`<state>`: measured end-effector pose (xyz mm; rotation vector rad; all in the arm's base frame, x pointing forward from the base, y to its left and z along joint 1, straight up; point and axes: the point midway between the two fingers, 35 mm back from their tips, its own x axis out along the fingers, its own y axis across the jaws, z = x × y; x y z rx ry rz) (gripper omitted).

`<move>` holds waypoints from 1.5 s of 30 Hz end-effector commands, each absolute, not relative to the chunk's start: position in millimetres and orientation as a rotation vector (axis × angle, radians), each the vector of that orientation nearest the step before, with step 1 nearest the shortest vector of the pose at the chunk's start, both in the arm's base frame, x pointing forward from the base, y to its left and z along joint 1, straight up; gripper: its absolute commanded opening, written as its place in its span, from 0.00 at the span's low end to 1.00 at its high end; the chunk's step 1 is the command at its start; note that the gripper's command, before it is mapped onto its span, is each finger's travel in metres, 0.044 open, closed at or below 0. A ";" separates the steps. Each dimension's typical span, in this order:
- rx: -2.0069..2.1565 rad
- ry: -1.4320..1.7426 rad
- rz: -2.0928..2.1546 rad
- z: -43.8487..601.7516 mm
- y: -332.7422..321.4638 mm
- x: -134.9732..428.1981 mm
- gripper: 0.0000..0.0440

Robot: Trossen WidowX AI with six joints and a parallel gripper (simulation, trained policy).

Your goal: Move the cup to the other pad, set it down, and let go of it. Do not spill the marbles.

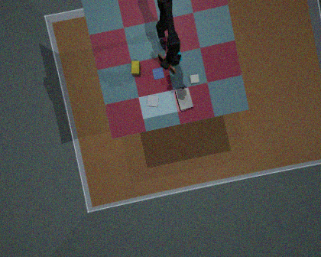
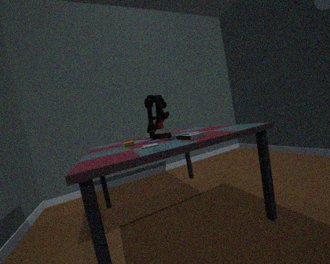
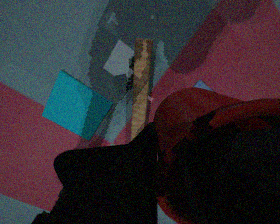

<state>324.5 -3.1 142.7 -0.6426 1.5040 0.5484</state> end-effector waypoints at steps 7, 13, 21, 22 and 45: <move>-0.691 1.443 0.582 149.2 30.3 323.1 0.00; -0.718 1.413 0.601 150.2 49.3 319.4 0.00; -0.742 1.384 0.624 147.9 73.0 310.9 0.00; -0.745 1.381 0.626 147.3 75.7 309.5 0.00; -0.750 1.377 0.628 113.2 104.3 274.1 0.00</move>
